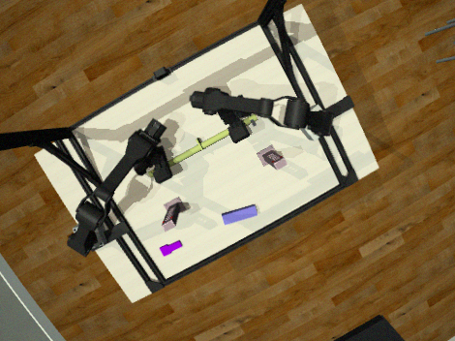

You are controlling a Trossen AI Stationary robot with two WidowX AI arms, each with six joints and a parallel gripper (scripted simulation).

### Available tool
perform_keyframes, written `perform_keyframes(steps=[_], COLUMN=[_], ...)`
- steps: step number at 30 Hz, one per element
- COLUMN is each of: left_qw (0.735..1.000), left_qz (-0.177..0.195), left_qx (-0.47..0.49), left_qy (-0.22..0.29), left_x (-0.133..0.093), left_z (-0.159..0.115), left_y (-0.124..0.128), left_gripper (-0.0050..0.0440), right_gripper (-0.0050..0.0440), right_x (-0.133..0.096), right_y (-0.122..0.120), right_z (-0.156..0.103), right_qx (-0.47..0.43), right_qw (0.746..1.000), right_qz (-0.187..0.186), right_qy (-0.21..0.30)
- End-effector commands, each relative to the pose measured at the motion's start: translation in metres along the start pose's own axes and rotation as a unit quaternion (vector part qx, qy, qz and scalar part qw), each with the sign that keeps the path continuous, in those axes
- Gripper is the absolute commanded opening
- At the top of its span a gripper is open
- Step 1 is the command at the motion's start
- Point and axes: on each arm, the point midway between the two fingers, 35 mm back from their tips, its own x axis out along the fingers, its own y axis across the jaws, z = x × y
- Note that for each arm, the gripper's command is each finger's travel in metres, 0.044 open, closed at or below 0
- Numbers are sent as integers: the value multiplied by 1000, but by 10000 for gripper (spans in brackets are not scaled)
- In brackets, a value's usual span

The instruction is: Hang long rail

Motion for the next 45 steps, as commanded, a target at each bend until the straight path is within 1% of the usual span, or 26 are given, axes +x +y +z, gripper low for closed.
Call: perform_keyframes(steps=[1, 11, 16, 18, 24, 45], left_qw=[1000, 1000, 1000, 1000, 998, 998], left_qz=[-2, -2, -1, -1, 2, -2], left_qx=[-1, -3, -17, -17, -32, -33], left_qy=[2, 4, 24, 24, 46, 46], left_x=[0, 0, -2, -2, -4, -4], left_z=[-1, -1, 0, 0, 0, 0], left_y=[-1, -1, -2, -2, -2, -2], left_gripper=[0, 0, 0, 0, 0, 0], right_gripper=[0, 0, 0, 0, 0, 0], right_x=[3, 1, -14, -14, -31, -32], right_y=[-1, 1, 11, 11, 23, 23], right_z=[0, 0, -1, -1, -1, -1], right_qx=[-1, -3, -17, -17, -31, -32], right_qw=[1000, 1000, 1000, 1000, 998, 998], right_qz=[2, 2, 1, 1, 0, 2], right_qy=[-1, -4, -24, -24, -46, -47])
